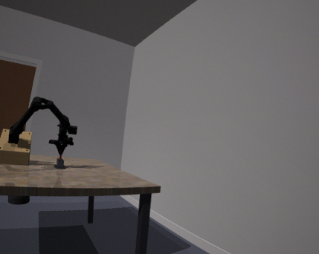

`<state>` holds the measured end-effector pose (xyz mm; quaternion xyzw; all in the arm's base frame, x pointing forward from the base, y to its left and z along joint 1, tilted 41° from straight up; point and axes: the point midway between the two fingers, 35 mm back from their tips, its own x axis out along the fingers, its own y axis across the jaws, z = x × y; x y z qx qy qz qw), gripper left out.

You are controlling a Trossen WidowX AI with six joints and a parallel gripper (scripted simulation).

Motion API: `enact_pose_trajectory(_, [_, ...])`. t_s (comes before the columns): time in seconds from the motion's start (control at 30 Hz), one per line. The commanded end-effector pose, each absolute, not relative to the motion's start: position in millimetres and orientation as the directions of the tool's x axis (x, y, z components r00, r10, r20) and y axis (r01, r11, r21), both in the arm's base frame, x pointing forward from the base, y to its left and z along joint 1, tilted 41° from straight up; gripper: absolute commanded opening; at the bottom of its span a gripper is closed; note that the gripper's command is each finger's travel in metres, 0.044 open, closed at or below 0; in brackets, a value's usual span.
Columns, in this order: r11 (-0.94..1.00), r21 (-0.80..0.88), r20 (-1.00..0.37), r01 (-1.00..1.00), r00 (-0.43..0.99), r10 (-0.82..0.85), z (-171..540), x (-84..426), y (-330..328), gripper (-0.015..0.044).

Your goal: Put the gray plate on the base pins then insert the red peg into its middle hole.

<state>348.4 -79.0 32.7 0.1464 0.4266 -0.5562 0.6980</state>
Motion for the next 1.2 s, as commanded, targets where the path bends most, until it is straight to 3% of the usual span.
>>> enact_pose_trajectory(0.0, [0.338,-0.27,-0.758,0.901,0.017,-0.652,32.8,348.4,-79.0,0.0026])
enact_pose_trajectory(0.17, [0.338,-0.27,-0.758,0.901,0.017,-0.652,32.8,348.4,-79.0,0.015])
enact_pose_trajectory(1.17, [0.337,-0.278,-0.755,0.9,0.012,-0.655,42.0,348.2,-64.6,0.015])
